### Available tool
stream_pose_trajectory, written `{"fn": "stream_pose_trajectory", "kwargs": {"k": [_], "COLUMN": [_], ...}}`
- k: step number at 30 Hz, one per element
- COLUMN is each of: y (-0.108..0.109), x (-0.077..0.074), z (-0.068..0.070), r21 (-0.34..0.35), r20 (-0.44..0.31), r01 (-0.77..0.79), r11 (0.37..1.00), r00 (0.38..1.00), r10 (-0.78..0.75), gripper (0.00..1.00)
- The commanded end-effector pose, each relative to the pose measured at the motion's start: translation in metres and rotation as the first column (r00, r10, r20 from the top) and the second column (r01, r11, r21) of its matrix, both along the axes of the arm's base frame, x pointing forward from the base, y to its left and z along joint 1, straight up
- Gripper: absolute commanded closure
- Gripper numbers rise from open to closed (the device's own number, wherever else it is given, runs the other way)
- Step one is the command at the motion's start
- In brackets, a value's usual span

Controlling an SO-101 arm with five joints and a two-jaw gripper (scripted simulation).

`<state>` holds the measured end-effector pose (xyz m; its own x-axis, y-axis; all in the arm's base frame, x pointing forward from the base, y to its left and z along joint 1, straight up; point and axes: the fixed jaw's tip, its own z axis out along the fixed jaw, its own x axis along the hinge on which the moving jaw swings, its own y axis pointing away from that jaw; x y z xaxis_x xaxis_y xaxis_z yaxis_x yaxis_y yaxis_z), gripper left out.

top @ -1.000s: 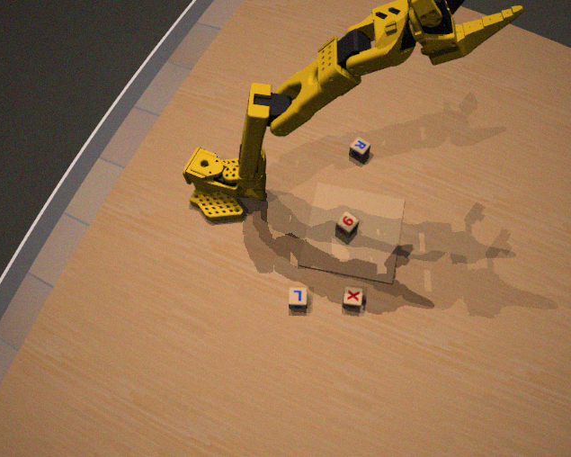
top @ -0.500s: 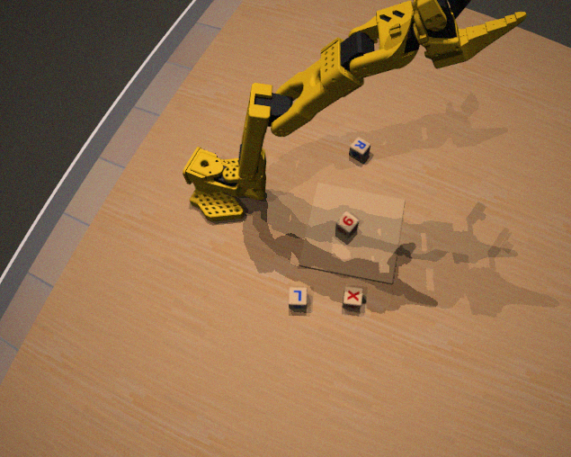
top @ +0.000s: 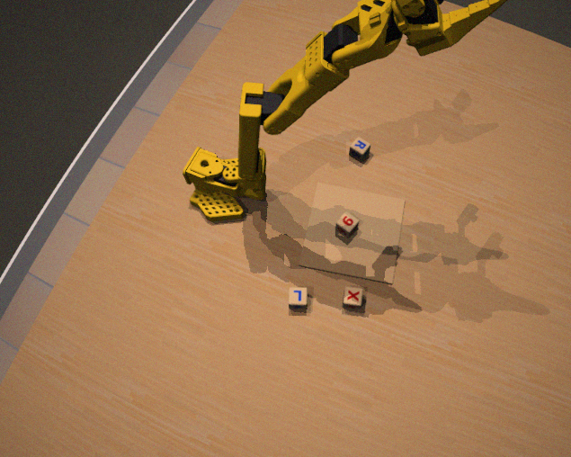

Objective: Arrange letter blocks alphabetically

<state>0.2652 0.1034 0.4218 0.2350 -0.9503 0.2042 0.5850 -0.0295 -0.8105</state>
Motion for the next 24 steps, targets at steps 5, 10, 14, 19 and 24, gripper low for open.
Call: {"fn": "stream_pose_trajectory", "kwargs": {"k": [5,10,14,19,24], "y": [-0.016,-0.017,-0.018,-0.024,-0.03], "x": [-0.039,-0.042,-0.044,-0.06,-0.074], "z": [0.032,0.034,0.035,0.045,0.053], "r21": [0.053,0.058,0.06,0.078,0.093], "r20": [0.13,0.141,0.146,0.192,0.23], "r01": [-0.004,-0.004,-0.005,-0.008,-0.011], "r11": [0.999,0.998,0.998,0.997,0.996], "r00": [0.992,0.99,0.989,0.981,0.973], "r10": [-0.003,-0.004,-0.004,-0.007,-0.011], "gripper": [0.0,0.0,0.0,0.0,0.0]}}
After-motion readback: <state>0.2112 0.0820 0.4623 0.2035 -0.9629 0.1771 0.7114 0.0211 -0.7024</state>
